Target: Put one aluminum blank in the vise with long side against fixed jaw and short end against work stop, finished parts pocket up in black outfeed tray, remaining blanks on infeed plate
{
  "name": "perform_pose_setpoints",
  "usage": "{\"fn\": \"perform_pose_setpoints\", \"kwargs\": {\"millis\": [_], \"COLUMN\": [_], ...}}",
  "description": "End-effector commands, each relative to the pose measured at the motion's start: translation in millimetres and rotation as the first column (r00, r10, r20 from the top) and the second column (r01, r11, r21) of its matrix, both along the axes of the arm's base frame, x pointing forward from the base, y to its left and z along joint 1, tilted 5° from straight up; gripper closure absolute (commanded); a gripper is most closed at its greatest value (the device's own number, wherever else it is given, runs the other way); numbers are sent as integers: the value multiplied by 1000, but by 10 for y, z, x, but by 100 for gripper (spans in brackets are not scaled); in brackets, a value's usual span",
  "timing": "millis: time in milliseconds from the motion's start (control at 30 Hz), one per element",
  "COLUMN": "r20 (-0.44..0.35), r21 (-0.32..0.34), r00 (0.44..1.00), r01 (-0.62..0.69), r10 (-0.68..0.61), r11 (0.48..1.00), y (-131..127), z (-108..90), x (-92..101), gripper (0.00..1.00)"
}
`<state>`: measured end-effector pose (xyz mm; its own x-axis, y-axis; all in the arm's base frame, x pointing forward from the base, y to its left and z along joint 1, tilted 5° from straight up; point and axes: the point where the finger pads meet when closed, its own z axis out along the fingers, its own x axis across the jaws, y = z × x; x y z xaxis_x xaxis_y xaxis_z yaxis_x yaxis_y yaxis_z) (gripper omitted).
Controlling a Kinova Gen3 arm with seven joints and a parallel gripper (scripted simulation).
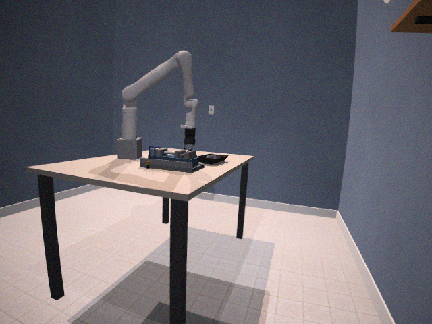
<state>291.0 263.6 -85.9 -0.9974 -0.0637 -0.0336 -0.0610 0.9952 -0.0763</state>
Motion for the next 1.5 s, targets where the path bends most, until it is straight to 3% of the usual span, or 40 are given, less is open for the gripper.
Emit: {"fn": "perform_pose_setpoints", "kwargs": {"millis": [0,933,967,1467], "r20": [1,1,1,1], "r21": [1,1,1,1], "r00": [1000,1000,1000,1000], "r01": [0,0,0,0], "r10": [0,0,0,0], "r11": [1000,1000,1000,1000], "y": [6,6,6,6], "z": [6,6,6,6], "x": [4,4,4,4], "gripper": [0,0,100,100]}}
